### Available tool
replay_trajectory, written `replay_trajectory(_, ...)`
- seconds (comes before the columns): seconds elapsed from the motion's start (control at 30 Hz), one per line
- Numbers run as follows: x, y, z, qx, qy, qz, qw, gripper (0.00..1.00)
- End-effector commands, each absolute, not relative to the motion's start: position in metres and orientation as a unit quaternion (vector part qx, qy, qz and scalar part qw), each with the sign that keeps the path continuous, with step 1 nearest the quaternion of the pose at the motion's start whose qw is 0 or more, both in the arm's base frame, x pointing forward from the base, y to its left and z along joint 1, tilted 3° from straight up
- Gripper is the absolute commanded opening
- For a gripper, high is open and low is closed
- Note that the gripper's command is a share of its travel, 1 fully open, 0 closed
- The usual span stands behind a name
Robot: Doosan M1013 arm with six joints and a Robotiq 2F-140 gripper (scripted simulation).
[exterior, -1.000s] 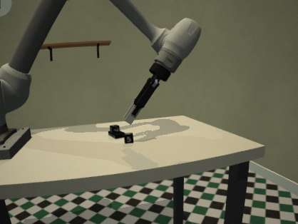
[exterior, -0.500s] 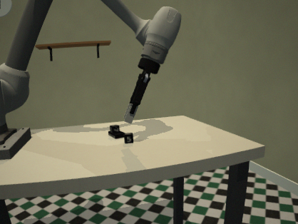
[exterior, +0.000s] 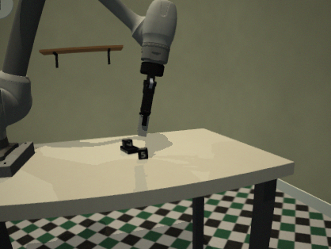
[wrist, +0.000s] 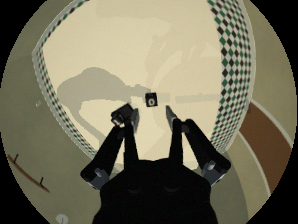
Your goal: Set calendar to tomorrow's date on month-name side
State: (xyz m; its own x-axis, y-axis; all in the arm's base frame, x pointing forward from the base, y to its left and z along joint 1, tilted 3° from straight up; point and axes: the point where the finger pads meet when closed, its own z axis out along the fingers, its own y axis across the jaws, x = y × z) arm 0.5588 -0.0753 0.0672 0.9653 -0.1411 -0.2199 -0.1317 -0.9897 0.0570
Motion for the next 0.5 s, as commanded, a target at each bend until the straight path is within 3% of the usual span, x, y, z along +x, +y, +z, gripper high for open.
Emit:
replay_trajectory(0.0,0.5579,-0.0752,0.0665,0.995,-0.068,-0.076,0.023,0.41)
replay_trajectory(0.33,0.5527,-0.0742,0.0687,0.997,-0.066,-0.004,0.028,0.41)
replay_trajectory(0.37,0.5527,-0.0742,0.0687,0.997,-0.066,-0.004,0.028,1.0)
replay_trajectory(0.47,0.5527,-0.0742,0.0687,0.997,-0.066,-0.004,0.028,1.0)
